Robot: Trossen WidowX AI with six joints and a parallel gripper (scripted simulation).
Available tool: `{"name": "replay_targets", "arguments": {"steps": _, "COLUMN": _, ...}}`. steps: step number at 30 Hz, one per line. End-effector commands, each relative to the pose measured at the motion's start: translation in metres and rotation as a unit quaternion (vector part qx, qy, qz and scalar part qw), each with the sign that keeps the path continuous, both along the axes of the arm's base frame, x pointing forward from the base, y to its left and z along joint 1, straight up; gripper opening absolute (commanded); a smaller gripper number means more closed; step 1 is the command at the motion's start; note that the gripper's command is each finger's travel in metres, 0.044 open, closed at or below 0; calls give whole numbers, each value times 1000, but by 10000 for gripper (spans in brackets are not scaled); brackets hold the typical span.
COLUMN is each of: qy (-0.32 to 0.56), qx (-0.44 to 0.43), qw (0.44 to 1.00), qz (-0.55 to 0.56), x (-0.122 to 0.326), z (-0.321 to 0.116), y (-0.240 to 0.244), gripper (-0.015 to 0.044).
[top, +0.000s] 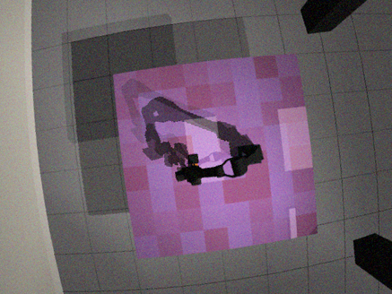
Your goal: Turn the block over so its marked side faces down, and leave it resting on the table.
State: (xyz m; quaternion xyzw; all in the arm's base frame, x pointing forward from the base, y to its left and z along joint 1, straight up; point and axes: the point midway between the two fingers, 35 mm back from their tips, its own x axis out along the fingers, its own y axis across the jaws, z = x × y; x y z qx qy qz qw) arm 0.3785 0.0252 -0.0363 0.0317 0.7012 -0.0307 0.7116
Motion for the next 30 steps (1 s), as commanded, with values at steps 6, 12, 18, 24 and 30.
{"name": "replay_targets", "arguments": {"steps": 6, "qy": -15, "qx": -1, "qw": 1000, "qz": 2, "x": 4, "z": 20, "y": 0, "gripper": 0}}
{"name": "replay_targets", "arguments": {"steps": 12, "qy": -61, "qx": -6, "qw": 998, "qz": 4, "x": 7, "z": 13, "y": 1, "gripper": 0}}
{"name": "replay_targets", "arguments": {"steps": 18, "qy": -108, "qx": -11, "qw": 994, "qz": 5, "x": 8, "z": 9, "y": 1, "gripper": 0}}
{"name": "replay_targets", "arguments": {"steps": 24, "qy": -155, "qx": -16, "qw": 988, "qz": 6, "x": 8, "z": 7, "y": 1, "gripper": 0}}
{"name": "replay_targets", "arguments": {"steps": 30, "qy": -202, "qx": -19, "qw": 979, "qz": 5, "x": 6, "z": 6, "y": 1, "gripper": 0}}
